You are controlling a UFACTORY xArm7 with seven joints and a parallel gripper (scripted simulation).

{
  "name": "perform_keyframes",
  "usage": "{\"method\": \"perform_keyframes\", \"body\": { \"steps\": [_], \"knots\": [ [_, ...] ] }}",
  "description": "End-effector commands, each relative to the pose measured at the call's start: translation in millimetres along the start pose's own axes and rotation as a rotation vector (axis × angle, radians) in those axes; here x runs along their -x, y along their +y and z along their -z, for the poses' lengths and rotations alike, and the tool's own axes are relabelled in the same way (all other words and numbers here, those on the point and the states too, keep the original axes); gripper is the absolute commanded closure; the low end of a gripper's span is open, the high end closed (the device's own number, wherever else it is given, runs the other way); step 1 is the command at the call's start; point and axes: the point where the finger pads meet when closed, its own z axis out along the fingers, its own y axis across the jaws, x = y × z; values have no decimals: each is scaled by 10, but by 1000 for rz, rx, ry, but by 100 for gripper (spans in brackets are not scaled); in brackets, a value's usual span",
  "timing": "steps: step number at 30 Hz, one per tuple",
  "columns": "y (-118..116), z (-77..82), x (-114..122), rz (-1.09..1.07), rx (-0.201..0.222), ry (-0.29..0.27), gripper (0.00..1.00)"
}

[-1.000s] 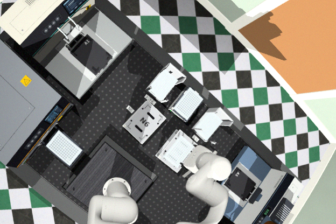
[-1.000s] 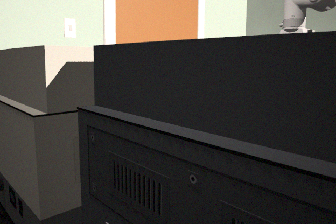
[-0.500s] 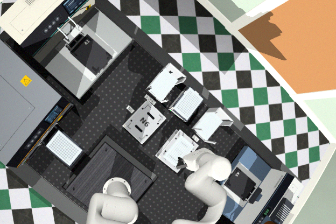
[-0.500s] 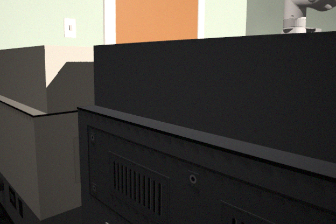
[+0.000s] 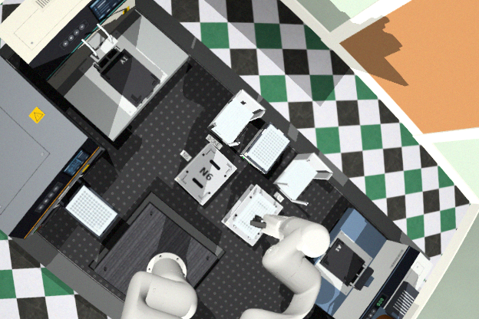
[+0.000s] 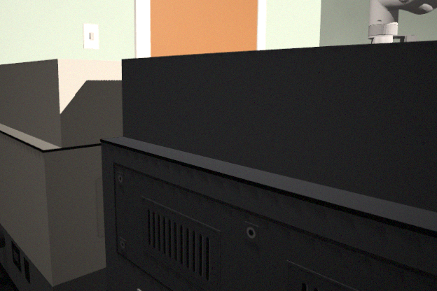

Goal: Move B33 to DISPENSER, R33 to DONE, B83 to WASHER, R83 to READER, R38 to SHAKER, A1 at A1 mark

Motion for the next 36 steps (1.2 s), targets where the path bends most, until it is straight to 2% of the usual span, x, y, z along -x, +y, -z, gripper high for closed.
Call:
{"method": "perform_keyframes", "body": {
  "steps": [1,7,9,13,36],
  "knots": [
    [-8,15,9,-146,-8,-1,0],
    [-8,15,9,-386,-8,-2,0],
    [-8,15,9,-386,-8,-2,0],
    [-8,15,9,-528,-8,-3,0],
    [-8,15,9,-527,-8,-3,0]
  ]
}}
